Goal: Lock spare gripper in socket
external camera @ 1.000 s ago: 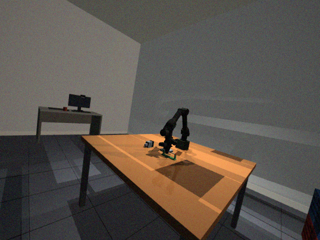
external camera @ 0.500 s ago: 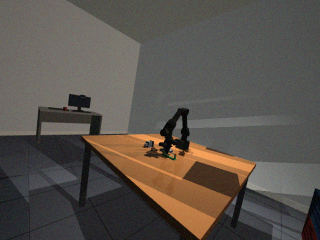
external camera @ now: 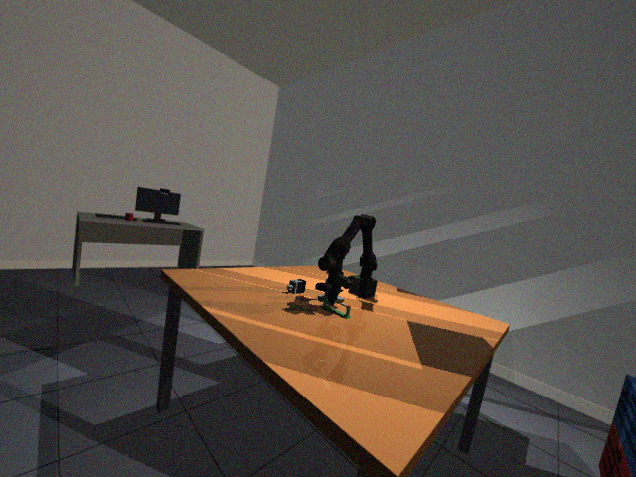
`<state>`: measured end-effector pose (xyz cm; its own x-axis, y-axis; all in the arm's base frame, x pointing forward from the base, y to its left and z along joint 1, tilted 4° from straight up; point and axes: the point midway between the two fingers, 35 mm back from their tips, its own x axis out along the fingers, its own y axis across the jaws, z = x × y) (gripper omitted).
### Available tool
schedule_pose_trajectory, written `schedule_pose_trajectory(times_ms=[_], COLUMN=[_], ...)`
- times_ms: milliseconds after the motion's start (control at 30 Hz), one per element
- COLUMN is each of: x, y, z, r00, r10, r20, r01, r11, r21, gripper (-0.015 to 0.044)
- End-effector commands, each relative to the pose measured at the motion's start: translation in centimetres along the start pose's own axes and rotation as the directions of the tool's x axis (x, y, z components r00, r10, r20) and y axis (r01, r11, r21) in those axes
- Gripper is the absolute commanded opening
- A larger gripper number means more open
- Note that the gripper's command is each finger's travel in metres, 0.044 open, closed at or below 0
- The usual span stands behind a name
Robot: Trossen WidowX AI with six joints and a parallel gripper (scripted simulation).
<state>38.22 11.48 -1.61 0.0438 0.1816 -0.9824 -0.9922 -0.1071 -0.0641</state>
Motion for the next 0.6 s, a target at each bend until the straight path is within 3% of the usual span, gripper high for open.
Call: schedule_pose_trajectory(times_ms=[0, 333, 567], x=[0.42, 0.01, 0.01], y=[0.14, 0.0, 0.0], z=[-0.08, 0.0, 0.0], r00=[1.0, 1.0, 1.0], r10=[0.009, 0.0, 0.0], r20=[-0.001, 0.0, 0.0], r01=[-0.009, 0.0, 0.0], r11=[1.0, 1.0, 1.0], r21=[0.003, 0.0, 0.0], gripper=[0.0, 0.0, 0.0184])
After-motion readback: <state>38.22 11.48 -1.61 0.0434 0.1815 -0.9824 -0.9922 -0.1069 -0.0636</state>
